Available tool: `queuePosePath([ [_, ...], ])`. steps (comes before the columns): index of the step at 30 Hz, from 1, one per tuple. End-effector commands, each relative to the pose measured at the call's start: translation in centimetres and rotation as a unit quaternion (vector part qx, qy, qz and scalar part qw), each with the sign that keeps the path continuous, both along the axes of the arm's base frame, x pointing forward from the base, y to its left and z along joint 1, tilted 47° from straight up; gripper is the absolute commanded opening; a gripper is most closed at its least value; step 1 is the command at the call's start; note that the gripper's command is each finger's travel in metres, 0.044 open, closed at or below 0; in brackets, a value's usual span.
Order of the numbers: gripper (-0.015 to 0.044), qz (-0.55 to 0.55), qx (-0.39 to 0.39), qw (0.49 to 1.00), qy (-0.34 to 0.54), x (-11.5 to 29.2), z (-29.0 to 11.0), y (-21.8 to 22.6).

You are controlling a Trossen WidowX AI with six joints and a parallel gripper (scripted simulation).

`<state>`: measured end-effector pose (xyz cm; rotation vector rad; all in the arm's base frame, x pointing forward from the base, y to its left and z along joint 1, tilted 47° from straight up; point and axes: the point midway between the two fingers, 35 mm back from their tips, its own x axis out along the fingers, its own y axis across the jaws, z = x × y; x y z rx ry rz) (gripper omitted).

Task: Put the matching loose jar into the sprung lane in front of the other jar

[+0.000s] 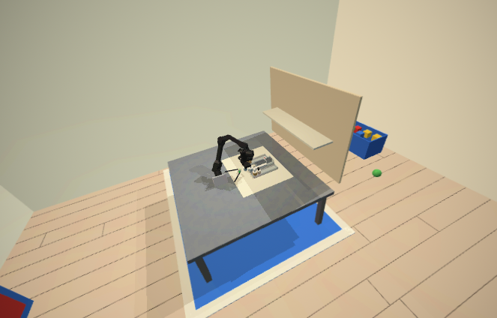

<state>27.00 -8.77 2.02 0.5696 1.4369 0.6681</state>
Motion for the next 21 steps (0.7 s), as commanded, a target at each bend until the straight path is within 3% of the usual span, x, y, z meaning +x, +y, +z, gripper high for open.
queuePosePath([
  [1, 0.0, 0.001, 0.003, 1.0, -0.005, 1.5, 0.8, 1.8],
  [21, 0.0, 0.003, 0.009, 1.0, -0.006, 2.6, -0.2, 5.4],
])
